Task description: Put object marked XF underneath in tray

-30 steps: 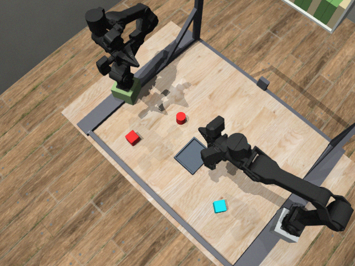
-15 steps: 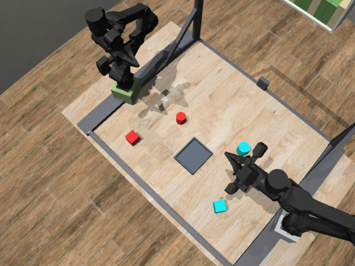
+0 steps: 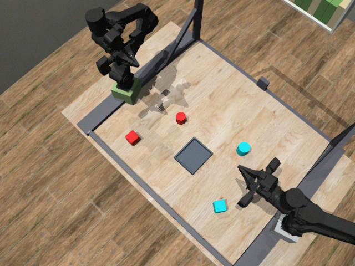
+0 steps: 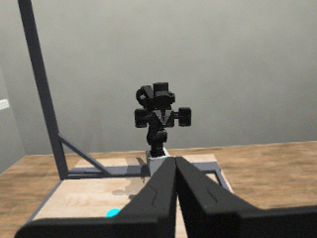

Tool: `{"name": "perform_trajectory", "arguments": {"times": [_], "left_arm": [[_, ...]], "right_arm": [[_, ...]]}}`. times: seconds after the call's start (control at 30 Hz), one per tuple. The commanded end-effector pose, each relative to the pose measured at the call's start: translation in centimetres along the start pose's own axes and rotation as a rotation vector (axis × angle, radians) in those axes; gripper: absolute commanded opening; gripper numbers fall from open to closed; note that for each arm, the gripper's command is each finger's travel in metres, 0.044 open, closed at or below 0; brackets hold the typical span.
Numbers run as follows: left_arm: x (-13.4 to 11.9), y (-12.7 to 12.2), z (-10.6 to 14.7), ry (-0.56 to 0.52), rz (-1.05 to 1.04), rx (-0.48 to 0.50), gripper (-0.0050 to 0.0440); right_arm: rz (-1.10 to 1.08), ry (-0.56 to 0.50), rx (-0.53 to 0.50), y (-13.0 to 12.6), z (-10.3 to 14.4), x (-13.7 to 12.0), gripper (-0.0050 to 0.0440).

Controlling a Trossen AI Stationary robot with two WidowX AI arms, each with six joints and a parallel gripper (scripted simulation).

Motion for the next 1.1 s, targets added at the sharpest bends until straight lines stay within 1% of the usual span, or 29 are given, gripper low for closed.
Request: {"name": "perform_trajectory", "arguments": {"times": [0.0, 0.07, 0.13, 0.33, 0.53, 0.57, 0.63, 0.8, 0.93, 1.0, 1.07], "left_arm": [[0.6, 0.3, -0.2, 0.004, -0.009, 0.002, 0.0048], [0.6, 0.3, -0.2, 0.004, -0.009, 0.002, 0.0048], [-0.3, 0.9, -0.9, 0.08, 0.044, 0.028, 0.0096], [-5.3, 3.3, -3.7, 0.449, 0.254, 0.14, 0.024], [-10.2, 5.1, -4.6, 0.772, 0.421, 0.27, 0.0384], [-11.0, 5.4, -4.7, 0.827, 0.447, 0.293, 0.04], [-11.0, 5.4, -4.7, 0.827, 0.447, 0.293, 0.04], [-15.6, 6.6, -4.2, 1.133, 0.574, 0.435, 0.04], [-18.7, 7.3, -3.3, 1.358, 0.65, 0.55, 0.04], [-19.7, 7.4, -2.9, 1.436, 0.671, 0.591, 0.04], [-20.1, 7.5, -2.7, 1.465, 0.679, 0.607, 0.04]], "right_arm": [[0.011, -0.001, 0.001, 0.1, 0.0, 0.5, -0.005], [0.011, -0.001, 0.001, 0.1, 0.0, 0.5, -0.005], [0.011, -0.001, 0.001, 0.1, 0.0, 0.5, -0.005], [0.011, -0.001, 0.001, 0.1, 0.0, 0.5, -0.005], [0.011, -0.001, 0.001, 0.1, 0.0, 0.5, -0.005], [0.011, -0.001, 0.001, 0.1, 0.0, 0.5, -0.005], [0.011, -0.001, 0.001, 0.1, 0.0, 0.5, -0.005], [0.011, -0.001, 0.001, 0.1, 0.0, 0.5, -0.005], [0.011, -0.001, 0.001, 0.1, 0.0, 0.5, -0.005], [0.011, -0.001, 0.001, 0.1, 0.0, 0.5, -0.005], [0.011, -0.001, 0.001, 0.1, 0.0, 0.5, -0.005]]}}
Point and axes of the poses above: on each arm, the point midway between the two fingers, 35 mm back from their tips, its own z axis back along the fingers, its own y axis across the jaws, x = y × z, the point moved 3 cm from there along z, back along the fingers, and after that the axes turned 5 degrees about -z, right-handed, at the moved point
